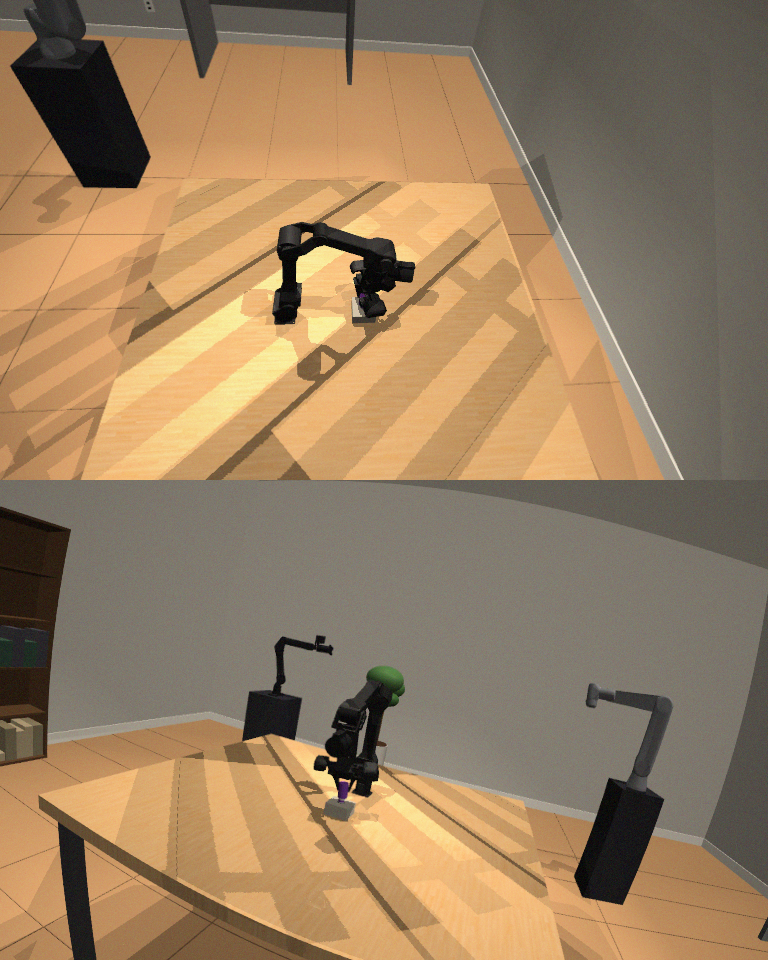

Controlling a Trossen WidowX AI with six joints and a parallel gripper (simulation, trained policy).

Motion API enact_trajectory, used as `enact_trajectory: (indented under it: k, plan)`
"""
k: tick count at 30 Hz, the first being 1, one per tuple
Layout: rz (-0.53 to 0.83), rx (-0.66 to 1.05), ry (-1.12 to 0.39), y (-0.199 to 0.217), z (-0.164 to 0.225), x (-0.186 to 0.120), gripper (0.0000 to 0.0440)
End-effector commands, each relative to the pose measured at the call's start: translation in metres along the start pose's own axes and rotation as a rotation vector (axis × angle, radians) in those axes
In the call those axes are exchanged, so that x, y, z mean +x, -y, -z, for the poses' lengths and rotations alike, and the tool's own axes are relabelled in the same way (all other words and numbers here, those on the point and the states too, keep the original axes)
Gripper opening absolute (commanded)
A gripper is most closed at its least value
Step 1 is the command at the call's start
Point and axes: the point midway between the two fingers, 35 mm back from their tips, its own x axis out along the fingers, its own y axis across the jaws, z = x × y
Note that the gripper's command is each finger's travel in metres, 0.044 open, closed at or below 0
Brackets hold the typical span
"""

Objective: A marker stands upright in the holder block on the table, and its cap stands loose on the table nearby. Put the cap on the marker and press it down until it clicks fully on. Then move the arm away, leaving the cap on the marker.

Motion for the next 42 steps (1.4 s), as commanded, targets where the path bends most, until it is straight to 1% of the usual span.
enact_trajectory:
  k: [1, 4, 5, 7, 26, 42]
  plan:
    - [-0.021, -0.024, -0.007, -0.003, 0.000, 0.013, 0.0000]
    - [-0.019, -0.036, -0.002, -0.003, -0.001, 0.018, 0.0001]
    - [-0.016, -0.036, -0.006, -0.002, -0.001, 0.020, 0.0028]
    - [-0.024, -0.043, -0.017, -0.003, 0.002, 0.024, 0.0033]
    - [0.023, -0.106, 0.021, 0.006, -0.002, 0.038, 0.0062]
    - [0.064, -0.163, 0.050, 0.013, -0.004, 0.043, 0.0094]
